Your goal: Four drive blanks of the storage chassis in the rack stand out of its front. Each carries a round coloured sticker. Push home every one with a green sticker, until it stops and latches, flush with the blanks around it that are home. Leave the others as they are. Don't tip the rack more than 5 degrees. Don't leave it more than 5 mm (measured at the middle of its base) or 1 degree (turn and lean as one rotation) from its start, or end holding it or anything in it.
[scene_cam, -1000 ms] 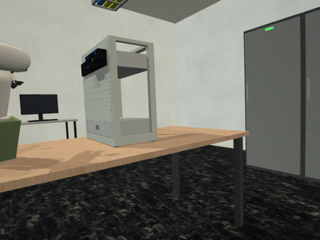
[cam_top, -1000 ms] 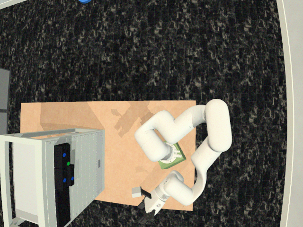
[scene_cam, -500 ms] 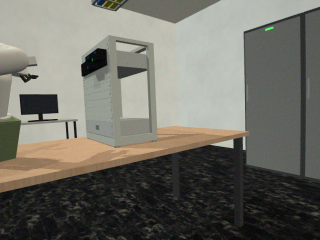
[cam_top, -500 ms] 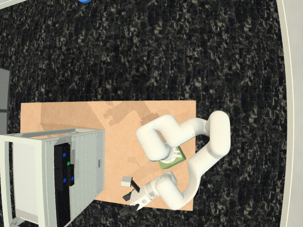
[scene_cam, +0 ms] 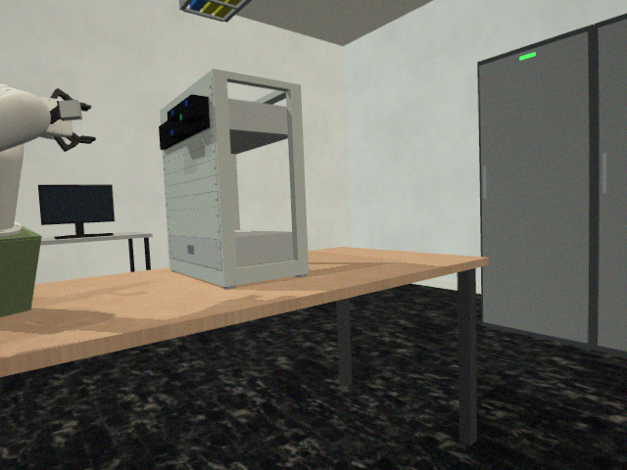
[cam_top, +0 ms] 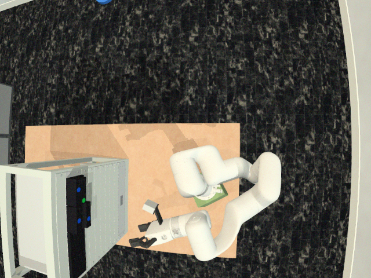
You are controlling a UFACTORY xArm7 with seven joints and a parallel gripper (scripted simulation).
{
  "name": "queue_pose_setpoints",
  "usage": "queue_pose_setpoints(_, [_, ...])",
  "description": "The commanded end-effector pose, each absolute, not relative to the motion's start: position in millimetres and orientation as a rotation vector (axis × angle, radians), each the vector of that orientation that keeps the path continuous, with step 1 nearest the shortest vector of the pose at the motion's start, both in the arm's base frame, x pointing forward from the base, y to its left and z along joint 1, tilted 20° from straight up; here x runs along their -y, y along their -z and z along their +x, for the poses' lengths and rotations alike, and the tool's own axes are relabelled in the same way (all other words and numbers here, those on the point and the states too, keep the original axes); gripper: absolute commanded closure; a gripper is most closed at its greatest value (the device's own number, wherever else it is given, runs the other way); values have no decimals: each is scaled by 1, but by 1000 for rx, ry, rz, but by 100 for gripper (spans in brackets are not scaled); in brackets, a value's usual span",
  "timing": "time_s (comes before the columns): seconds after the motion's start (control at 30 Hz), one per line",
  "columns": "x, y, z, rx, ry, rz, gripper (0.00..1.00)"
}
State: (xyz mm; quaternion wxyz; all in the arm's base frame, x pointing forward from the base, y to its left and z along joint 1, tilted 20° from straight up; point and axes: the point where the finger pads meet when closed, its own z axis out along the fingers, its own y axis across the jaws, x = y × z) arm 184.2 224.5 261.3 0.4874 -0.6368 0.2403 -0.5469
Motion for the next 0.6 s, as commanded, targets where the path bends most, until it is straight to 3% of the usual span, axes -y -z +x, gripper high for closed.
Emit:
queue_pose_setpoints(0.0, [-202, -278, 192, -677, 1377, -1487, 0])
queue_pose_setpoints(0.57, [-157, -306, 204, -840, 1454, -1355, 0])
